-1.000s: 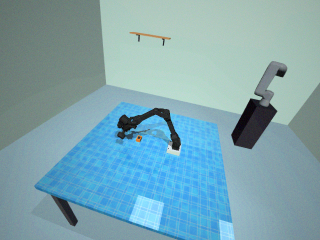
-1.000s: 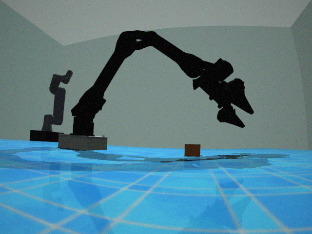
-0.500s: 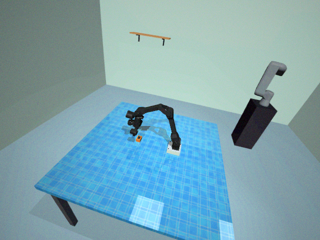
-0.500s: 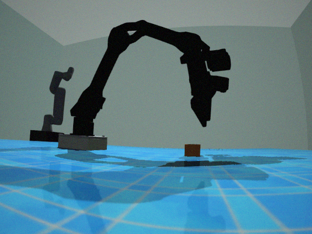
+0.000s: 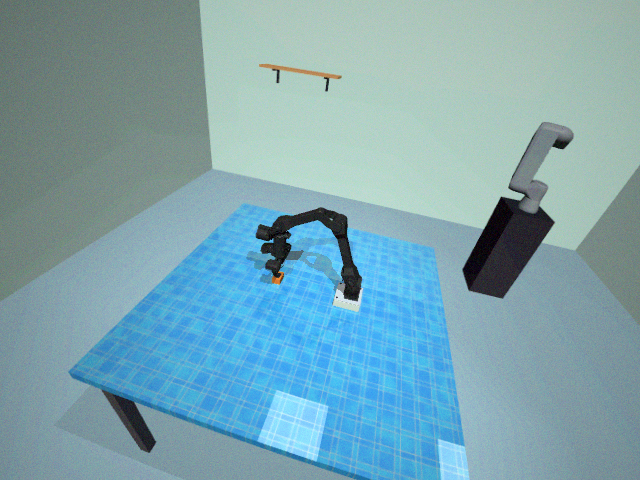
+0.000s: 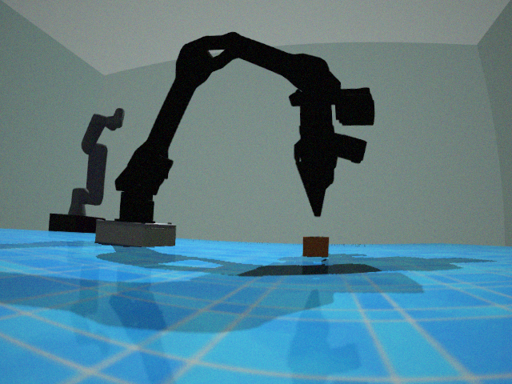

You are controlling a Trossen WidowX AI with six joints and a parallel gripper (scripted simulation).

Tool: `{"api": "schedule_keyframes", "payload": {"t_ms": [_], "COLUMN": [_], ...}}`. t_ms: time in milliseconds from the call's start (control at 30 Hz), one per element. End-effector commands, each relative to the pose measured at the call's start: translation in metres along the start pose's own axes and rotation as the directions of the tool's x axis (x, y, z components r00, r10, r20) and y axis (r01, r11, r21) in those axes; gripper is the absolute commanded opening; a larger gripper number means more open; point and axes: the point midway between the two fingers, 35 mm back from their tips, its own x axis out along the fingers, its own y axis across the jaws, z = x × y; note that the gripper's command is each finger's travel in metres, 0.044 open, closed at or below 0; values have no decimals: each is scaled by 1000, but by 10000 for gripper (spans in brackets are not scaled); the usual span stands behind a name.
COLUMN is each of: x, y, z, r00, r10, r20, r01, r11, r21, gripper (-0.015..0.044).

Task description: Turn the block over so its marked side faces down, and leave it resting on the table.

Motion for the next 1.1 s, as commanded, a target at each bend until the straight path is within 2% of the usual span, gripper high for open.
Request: {"api": "schedule_keyframes", "payload": {"t_ms": [0,100,933,1067], "x": [8,21,55,55], "y": [1,0,0,0], "z": [-1,-1,-1,-1], "r00": [1000,1000,1000,1000], "r10": [5,5,5,5], "r20": [-2,-2,-2,-2], "r01": [-5,-5,-5,-5], "r11": [1000,1000,1000,1000], "r21": [2,2,2,2], "gripper": [440,440,440,335]}}
